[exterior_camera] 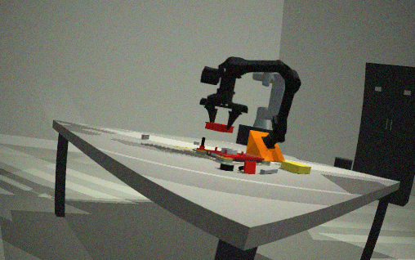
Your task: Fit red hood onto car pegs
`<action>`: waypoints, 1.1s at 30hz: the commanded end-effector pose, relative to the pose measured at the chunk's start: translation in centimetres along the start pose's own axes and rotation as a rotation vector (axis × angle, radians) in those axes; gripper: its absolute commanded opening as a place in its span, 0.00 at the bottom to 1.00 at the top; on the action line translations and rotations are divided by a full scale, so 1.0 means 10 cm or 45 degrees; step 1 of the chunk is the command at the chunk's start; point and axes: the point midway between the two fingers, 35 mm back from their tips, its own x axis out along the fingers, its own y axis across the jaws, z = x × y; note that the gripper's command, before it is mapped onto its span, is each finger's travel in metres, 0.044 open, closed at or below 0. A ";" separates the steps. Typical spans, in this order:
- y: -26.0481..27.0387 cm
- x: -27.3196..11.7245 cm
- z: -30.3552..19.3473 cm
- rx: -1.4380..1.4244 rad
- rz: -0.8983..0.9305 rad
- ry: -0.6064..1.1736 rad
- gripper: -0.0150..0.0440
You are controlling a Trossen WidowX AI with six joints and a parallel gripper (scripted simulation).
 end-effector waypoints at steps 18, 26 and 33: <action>0.64 -0.03 0.23 0.367 0.022 -0.011 0.25; 0.72 0.00 0.25 0.430 0.028 -0.010 0.25; 0.73 0.23 0.26 0.429 0.028 -0.010 0.25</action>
